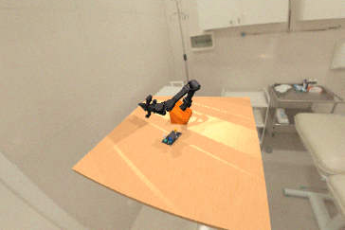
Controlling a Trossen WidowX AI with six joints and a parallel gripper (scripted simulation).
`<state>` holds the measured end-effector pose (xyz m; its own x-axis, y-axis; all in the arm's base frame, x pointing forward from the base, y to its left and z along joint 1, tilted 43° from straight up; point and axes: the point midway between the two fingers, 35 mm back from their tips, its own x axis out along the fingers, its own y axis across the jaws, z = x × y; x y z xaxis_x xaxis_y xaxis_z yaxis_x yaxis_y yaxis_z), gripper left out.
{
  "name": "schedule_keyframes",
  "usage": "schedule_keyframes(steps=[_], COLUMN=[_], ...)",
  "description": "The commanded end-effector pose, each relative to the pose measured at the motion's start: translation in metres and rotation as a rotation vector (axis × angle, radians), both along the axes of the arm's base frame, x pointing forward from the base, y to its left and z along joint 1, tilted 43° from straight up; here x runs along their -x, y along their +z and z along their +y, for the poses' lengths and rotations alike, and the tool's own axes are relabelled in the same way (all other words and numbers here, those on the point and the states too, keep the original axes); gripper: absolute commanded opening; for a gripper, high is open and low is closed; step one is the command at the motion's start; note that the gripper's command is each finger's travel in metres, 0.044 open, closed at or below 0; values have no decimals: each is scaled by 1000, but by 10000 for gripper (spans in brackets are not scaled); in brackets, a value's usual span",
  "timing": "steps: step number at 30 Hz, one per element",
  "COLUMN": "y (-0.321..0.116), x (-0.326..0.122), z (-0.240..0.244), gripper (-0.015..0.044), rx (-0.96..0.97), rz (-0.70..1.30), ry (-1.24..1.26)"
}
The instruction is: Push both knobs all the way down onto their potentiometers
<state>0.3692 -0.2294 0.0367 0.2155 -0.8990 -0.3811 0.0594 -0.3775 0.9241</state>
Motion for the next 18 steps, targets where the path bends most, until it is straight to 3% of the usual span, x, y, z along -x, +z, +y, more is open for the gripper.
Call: schedule_keyframes(steps=[1, 18], y=[-3, -28], x=[-7, -17], z=[5, 33], gripper=[0, 0], rx=[-27, -129], rz=[113, 539], ry=[93, 471])
